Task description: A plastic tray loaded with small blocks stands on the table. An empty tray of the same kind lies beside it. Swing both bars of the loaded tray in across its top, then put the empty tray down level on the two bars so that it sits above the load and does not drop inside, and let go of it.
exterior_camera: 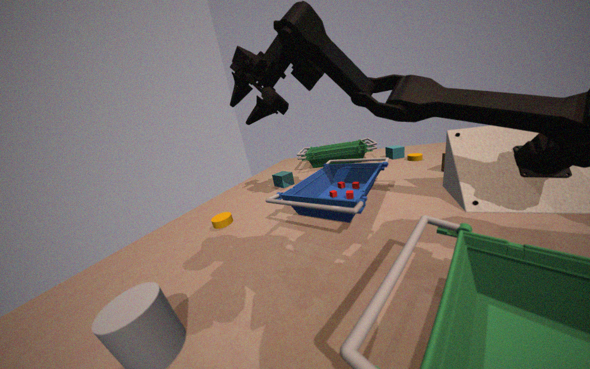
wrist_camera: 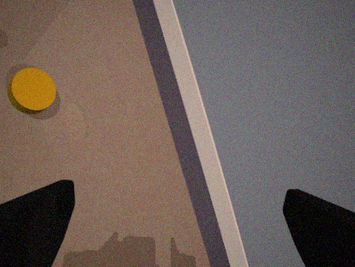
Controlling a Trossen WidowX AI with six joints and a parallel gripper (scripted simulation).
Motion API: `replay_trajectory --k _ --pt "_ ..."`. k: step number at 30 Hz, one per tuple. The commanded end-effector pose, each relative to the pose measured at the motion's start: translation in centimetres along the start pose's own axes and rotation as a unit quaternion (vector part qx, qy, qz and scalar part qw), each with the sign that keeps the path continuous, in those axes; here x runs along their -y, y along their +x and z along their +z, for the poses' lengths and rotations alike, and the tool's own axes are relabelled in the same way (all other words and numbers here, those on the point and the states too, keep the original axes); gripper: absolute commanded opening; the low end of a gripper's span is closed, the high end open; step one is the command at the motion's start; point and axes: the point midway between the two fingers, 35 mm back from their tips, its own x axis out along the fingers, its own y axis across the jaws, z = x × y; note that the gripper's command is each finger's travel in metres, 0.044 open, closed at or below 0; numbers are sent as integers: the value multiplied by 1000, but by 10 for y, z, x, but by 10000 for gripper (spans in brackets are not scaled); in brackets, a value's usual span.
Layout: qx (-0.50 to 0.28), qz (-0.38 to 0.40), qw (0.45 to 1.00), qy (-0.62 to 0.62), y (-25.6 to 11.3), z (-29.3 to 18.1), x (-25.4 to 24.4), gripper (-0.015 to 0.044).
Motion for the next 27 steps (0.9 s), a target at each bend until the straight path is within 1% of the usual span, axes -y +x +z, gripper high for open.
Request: replay_trajectory --k 1,8,10,12,17,21,27 --pt "0 0 1000 0 0 0 0 374" --pt "0 -2 1000 -3 -2 0 1 190" --pt "0 -16 1000 -26 -10 5 8 137" --pt "-1 -43 996 -72 -28 15 22 86" --pt "-18 -136 964 -226 -92 51 61 86" --pt "-19 -190 933 -305 -139 88 74 86" --pt "-64 -260 866 -422 -195 117 93 86"
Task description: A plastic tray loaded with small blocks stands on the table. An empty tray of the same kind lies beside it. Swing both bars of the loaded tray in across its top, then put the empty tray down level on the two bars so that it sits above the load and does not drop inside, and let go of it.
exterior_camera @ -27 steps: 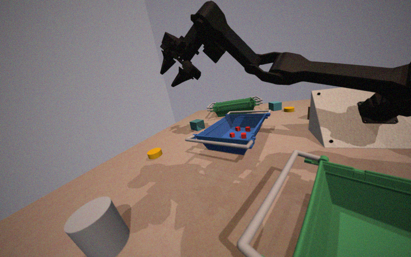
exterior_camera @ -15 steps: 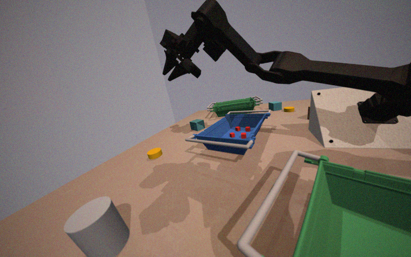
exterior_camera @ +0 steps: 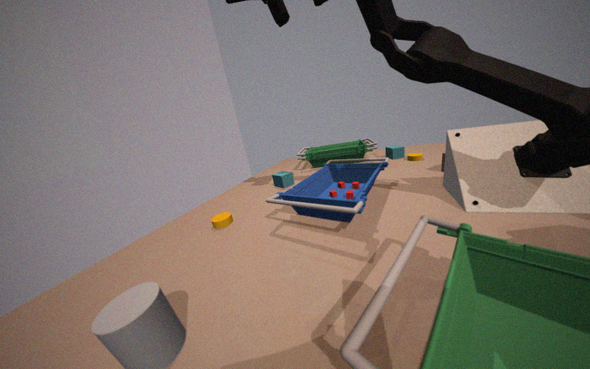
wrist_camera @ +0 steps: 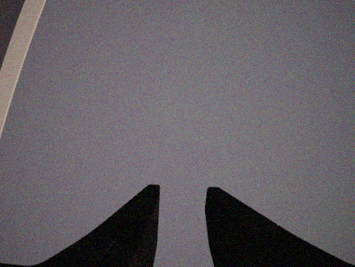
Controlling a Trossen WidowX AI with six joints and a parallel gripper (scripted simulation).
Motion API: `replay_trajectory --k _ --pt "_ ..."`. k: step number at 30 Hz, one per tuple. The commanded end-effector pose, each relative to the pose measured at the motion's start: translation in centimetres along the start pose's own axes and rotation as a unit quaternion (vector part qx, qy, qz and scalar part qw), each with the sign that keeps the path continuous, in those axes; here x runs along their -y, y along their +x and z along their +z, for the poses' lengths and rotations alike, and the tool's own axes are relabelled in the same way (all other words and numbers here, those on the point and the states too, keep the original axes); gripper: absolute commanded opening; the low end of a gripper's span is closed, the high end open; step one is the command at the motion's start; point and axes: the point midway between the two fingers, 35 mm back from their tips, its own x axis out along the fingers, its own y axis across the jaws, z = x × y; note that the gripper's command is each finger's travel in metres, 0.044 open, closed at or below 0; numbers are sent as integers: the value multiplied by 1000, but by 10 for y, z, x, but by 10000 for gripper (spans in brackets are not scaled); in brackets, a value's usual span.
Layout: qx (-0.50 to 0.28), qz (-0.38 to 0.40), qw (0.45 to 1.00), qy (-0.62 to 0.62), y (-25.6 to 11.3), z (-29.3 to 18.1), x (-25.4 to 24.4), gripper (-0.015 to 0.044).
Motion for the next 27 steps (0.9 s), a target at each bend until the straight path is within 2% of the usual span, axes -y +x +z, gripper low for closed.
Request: replay_trajectory --k 1,4,10,14,20,22,27 --pt "-22 -44 995 -89 -25 7 35 86" --pt "-17 -82 986 -145 -45 41 67 86" --pt "-64 -130 955 -260 -83 48 105 86" --pt "-64 -166 927 -331 -106 102 130 86" --pt "-119 -203 869 -435 -144 116 160 86" --pt "-134 -209 837 -487 -164 134 169 86" --pt "-225 -240 705 -628 -222 171 203 86"
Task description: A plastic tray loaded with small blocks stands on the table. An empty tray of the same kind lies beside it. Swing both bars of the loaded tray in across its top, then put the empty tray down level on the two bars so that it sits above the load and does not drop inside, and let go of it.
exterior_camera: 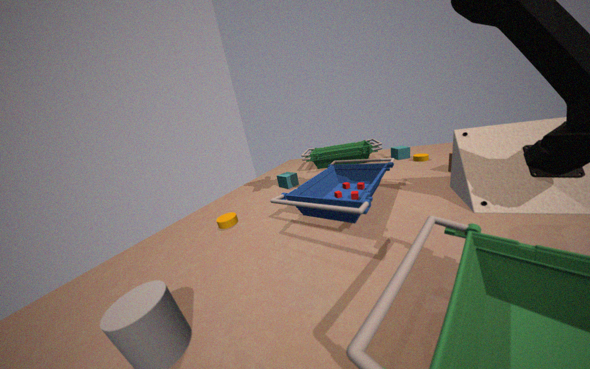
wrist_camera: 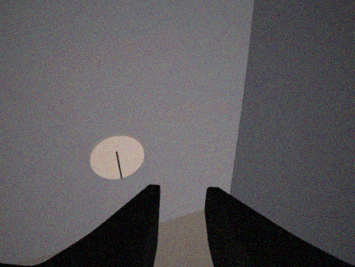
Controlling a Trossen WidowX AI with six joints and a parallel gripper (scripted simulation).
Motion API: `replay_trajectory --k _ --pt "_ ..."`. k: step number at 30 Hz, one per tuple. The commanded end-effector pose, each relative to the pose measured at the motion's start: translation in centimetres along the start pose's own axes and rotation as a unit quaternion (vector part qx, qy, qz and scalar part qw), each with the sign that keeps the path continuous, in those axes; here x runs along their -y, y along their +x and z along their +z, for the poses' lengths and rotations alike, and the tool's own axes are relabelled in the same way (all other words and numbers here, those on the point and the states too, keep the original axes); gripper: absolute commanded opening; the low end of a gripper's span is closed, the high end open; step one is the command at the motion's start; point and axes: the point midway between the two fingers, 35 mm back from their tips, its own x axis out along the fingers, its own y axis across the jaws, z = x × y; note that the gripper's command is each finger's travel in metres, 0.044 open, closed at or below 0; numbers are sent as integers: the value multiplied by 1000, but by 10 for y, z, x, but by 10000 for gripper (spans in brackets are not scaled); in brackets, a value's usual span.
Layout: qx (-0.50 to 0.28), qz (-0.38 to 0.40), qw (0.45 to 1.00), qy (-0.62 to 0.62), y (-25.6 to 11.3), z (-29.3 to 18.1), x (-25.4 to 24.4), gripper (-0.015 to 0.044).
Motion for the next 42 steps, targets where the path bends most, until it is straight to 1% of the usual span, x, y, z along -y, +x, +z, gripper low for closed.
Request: replay_trajectory --k 1,3,6,10,15,21,24,31,34,40,42 --pt "-67 -25 983 -169 -28 -30 55 86" --pt "-99 -31 964 -246 -42 -42 79 86" --pt "-151 -36 916 -371 -65 -56 120 86" --pt "-215 -35 824 -523 -94 -62 176 86" --pt "-284 -22 667 -689 -129 -49 246 86" --pt "-345 1 431 -834 -160 -6 321 86" --pt "-364 10 312 -878 -168 26 353 86" --pt "-383 14 110 -917 -169 92 396 86" --pt "-388 15 35 -921 -167 116 405 86" --pt "-386 16 -199 -900 -149 193 417 86" --pt "-384 13 -252 -888 -143 212 416 86"
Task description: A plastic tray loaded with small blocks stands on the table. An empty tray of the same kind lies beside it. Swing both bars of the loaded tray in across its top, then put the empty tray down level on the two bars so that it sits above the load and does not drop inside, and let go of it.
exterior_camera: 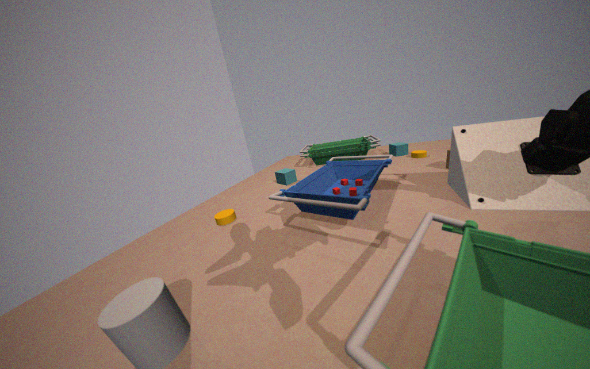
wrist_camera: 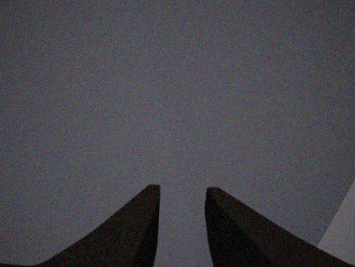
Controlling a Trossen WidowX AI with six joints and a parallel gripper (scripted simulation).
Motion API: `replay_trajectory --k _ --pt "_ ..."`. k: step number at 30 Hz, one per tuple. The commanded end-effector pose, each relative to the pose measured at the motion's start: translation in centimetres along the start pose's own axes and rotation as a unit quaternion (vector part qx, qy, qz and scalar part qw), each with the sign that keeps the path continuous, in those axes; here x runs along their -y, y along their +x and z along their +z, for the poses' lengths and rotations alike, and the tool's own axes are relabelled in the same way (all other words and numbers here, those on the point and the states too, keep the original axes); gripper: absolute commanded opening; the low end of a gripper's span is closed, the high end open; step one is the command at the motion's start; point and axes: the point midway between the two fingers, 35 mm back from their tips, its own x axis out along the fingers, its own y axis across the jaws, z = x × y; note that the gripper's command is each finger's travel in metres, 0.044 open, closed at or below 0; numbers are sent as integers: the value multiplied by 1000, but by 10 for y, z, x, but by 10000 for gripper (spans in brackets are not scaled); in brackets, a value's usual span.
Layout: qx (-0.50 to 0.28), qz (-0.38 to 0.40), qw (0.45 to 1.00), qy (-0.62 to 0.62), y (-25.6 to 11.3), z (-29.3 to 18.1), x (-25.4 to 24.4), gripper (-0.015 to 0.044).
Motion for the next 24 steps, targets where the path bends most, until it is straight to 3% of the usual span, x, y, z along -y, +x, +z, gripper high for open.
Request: replay_trajectory --k 1,5,12,24 --pt "-65 17 990 -122 15 -56 -6 86" --pt "-82 -2 980 -184 25 -78 9 86" --pt "-154 34 941 -299 33 -135 16 86" --pt "-362 203 719 -557 4 -313 94 86"
